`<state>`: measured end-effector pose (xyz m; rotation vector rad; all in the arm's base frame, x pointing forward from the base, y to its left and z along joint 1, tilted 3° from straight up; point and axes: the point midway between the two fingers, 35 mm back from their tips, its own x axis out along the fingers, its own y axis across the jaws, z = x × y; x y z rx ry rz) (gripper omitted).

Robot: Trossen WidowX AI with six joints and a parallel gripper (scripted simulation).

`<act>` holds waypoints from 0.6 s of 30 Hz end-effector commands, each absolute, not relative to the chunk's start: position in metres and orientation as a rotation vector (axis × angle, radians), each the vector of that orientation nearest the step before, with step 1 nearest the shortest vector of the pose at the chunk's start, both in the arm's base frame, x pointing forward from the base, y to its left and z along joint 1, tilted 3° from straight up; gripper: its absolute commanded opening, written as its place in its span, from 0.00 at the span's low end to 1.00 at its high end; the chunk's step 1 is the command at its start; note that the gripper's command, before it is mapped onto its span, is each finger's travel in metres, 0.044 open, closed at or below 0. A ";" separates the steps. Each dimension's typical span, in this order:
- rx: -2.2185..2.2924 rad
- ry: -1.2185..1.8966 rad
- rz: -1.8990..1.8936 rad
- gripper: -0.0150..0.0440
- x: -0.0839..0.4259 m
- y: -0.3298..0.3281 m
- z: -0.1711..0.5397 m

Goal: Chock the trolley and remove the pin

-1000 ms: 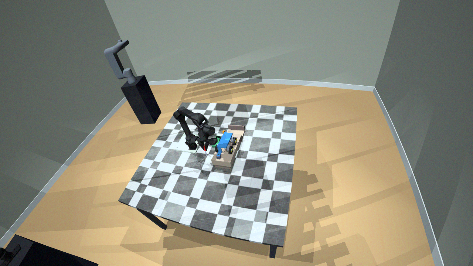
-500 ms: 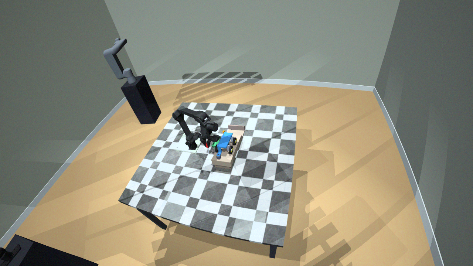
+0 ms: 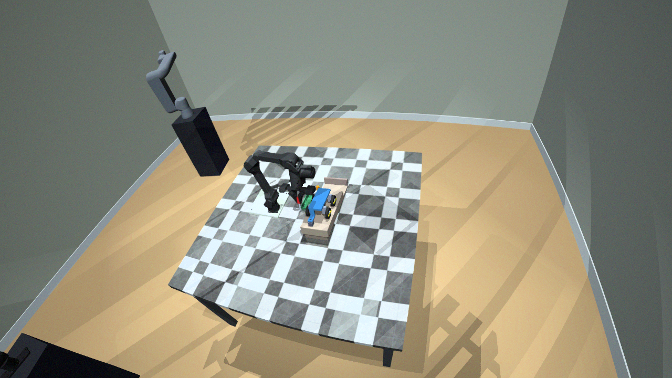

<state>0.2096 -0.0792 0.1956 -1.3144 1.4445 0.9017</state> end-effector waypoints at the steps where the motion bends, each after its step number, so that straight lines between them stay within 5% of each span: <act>1: -1.313 1.453 0.901 0.25 0.211 -0.066 0.193; 18: -1.308 1.449 0.905 0.25 0.219 -0.008 0.184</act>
